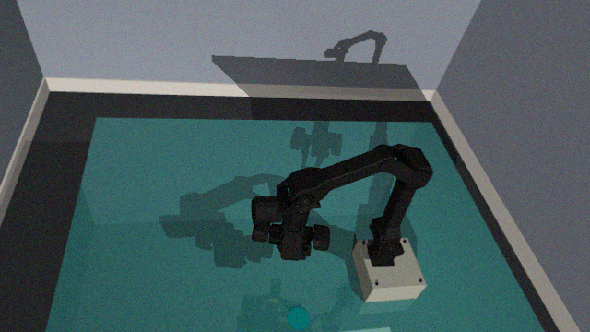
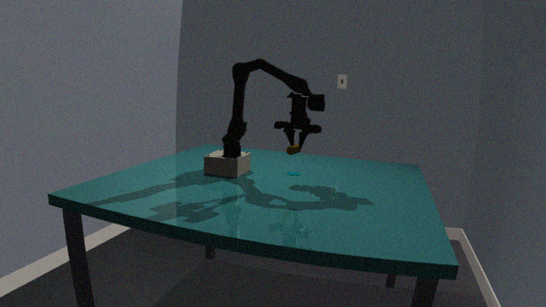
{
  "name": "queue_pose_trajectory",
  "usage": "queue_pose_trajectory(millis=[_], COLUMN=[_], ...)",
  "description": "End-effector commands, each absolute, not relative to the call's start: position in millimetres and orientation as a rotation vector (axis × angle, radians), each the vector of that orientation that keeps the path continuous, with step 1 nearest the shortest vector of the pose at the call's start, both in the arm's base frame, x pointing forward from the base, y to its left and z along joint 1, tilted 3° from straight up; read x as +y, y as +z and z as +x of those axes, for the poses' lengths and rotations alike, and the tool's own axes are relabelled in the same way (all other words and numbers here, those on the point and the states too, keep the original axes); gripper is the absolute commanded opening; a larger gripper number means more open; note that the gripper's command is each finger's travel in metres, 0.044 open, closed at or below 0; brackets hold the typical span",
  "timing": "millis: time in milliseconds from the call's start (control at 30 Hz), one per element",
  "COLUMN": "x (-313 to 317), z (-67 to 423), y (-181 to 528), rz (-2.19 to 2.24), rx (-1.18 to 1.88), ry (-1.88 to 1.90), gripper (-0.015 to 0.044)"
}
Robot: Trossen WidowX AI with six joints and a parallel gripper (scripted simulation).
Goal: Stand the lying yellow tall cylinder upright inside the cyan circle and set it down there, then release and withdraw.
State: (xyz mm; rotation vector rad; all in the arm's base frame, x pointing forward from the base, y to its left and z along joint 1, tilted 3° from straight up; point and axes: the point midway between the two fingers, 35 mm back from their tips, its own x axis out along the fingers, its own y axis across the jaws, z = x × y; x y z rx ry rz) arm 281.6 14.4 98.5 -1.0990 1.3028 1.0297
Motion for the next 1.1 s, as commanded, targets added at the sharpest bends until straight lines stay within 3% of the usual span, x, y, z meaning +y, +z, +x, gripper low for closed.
queue_pose_trajectory(millis=[0,1067], x=[28.2,128.2], z=[281.4,249.5], y=[100.3,103.2], rz=[-1.087,-0.979], rx=[1.305,1.353], ry=[1.015,0.919], gripper=[0.0105,0.0105])
